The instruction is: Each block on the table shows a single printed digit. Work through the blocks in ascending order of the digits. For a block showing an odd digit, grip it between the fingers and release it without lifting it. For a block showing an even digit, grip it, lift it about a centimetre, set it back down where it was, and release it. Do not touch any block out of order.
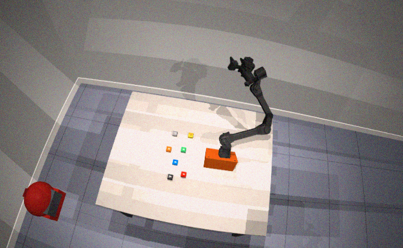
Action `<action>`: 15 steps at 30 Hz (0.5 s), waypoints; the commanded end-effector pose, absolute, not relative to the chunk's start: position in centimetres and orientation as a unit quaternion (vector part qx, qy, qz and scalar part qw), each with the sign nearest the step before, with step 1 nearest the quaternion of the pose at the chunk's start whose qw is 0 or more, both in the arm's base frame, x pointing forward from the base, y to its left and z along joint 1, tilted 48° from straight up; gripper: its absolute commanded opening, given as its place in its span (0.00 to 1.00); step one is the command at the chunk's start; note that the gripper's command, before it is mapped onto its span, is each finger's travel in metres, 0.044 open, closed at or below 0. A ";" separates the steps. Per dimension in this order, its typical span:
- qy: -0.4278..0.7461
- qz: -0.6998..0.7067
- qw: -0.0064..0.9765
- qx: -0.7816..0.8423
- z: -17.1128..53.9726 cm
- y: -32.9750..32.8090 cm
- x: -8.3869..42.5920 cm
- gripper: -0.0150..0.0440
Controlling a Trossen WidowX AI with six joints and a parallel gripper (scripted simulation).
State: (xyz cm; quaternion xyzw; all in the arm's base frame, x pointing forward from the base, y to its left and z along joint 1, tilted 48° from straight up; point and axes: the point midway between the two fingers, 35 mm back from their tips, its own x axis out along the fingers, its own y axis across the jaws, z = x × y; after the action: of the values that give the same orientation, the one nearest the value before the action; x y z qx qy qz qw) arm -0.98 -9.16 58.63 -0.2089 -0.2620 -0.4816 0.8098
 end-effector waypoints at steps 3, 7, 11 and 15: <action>-0.199 -0.460 0.840 -0.209 57.0 -9.9 4.1 0.93; -0.118 -0.436 0.868 -0.207 54.3 -10.7 9.8 0.93; -0.020 -0.410 0.889 -0.203 50.1 -11.5 15.5 0.93; 0.091 -0.387 0.896 -0.197 44.6 -12.0 20.5 0.93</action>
State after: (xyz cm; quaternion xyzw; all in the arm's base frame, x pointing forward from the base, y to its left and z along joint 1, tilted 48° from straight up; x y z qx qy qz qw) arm 16.79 -11.55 49.07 -0.2025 0.0032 -0.4033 0.8924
